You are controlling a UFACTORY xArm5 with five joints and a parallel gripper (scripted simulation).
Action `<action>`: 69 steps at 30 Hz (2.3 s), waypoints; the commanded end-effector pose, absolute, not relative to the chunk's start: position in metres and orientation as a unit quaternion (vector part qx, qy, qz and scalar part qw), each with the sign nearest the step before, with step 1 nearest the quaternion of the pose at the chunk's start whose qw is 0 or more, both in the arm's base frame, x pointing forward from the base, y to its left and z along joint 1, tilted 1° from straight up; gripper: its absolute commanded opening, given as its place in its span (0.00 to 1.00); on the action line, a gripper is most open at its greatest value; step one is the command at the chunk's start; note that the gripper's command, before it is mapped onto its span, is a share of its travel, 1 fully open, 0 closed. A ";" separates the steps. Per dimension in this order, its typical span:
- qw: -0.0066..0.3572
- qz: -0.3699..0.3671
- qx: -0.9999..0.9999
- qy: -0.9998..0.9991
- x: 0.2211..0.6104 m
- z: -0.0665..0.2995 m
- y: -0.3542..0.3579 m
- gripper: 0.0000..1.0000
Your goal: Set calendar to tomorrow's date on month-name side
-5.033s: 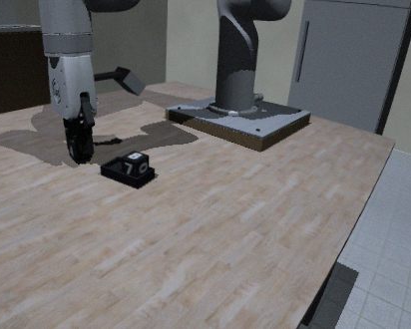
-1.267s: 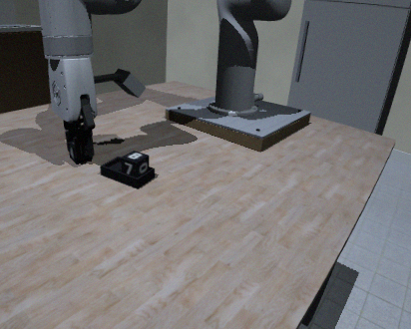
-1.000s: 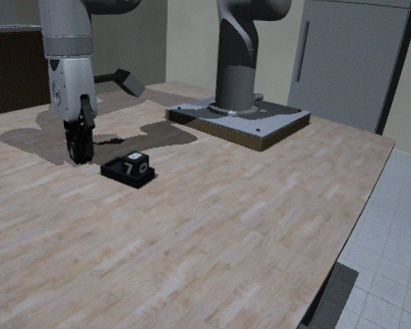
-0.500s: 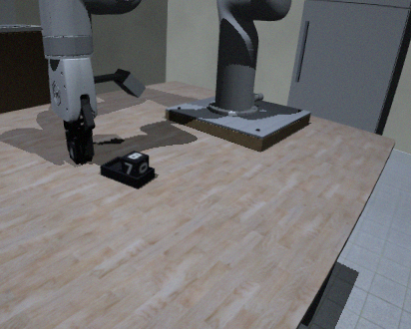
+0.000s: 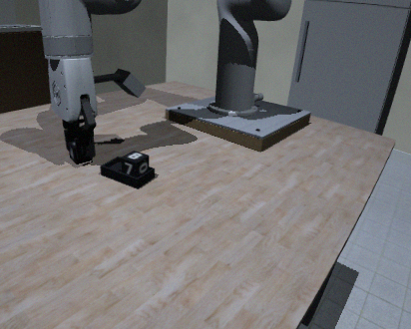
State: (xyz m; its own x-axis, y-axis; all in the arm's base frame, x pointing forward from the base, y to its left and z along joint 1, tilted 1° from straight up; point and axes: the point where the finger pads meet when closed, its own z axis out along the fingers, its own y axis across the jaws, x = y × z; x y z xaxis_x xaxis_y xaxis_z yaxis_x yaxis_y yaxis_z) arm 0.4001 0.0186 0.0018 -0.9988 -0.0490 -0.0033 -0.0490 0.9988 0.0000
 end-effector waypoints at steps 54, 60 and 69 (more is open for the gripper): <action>0.003 0.000 -0.025 1.000 0.401 0.092 0.020 1.00; 0.003 0.000 -0.025 1.000 0.401 0.092 0.020 1.00; 0.003 0.000 -0.038 0.999 0.401 0.092 0.020 1.00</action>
